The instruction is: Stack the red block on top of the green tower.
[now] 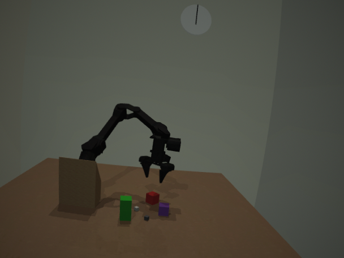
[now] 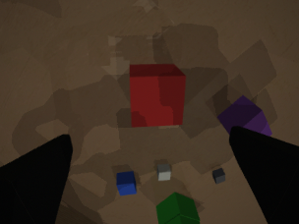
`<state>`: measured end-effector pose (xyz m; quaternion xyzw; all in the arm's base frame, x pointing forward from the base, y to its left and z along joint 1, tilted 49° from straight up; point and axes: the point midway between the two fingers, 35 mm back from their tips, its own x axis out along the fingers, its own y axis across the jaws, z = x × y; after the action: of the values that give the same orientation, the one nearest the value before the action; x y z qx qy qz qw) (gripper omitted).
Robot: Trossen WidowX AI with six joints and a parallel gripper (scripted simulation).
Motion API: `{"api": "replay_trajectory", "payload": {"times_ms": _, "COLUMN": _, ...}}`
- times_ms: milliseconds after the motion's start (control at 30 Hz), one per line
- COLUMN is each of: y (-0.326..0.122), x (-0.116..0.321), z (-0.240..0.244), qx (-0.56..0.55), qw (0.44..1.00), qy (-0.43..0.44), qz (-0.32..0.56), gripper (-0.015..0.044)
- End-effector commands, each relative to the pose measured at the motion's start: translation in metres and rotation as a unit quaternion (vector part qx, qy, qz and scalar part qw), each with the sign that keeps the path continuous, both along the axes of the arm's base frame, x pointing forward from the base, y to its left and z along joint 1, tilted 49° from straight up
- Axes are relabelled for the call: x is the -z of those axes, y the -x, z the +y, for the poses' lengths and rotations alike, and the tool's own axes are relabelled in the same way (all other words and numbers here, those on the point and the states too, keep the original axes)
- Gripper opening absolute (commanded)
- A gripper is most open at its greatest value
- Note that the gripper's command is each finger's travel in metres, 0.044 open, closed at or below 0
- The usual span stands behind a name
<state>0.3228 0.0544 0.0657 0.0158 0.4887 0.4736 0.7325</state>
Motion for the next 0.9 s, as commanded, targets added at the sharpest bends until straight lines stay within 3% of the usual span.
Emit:
{"api": "replay_trajectory", "payload": {"times_ms": 0, "y": 0.002, "x": 0.005, "z": -0.017, "qx": 0.015, "qw": 0.999, "qy": -0.026, "qz": -0.016, "gripper": 0.0440}}
{"api": "replay_trajectory", "payload": {"times_ms": 867, "y": -0.007, "x": 0.050, "z": 0.032, "qx": 0.017, "qw": 0.999, "qy": -0.030, "qz": -0.018, "gripper": 0.0440}}
